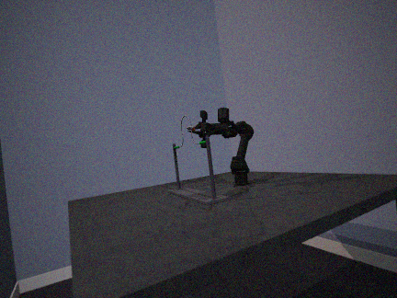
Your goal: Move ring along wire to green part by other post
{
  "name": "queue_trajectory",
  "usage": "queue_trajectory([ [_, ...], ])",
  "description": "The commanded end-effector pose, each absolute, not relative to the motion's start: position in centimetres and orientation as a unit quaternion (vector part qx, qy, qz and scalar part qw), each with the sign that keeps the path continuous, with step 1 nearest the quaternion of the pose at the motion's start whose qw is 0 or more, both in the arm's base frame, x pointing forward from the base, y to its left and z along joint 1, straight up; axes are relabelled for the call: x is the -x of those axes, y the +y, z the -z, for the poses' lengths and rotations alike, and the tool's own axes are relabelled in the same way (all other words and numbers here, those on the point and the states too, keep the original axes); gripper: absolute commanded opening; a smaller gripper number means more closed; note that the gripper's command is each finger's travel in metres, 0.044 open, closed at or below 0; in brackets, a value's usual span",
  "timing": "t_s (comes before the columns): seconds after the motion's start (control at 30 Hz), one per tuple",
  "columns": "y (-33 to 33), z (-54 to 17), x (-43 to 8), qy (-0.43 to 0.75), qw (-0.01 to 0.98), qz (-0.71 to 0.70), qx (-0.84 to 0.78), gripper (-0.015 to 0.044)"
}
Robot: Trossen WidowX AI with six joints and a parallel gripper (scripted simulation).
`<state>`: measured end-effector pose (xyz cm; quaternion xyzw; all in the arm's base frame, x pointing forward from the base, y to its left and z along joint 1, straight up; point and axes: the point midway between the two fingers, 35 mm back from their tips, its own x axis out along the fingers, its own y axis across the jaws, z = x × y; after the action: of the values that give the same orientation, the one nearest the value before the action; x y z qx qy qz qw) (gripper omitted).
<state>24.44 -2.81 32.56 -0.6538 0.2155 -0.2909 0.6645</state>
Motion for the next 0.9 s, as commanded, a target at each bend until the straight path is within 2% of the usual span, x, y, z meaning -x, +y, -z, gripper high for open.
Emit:
queue_trajectory([
  [0.0,-2.8,-32.9,-24.3,0.205,0.646,0.296,0.673,-0.015],
  [0.47,-2.9,-33.0,-24.3,0.186,0.591,0.309,0.722,-0.015],
  [0.87,-3.4,-31.5,-24.3,0.191,0.604,0.306,0.71,-0.015],
])
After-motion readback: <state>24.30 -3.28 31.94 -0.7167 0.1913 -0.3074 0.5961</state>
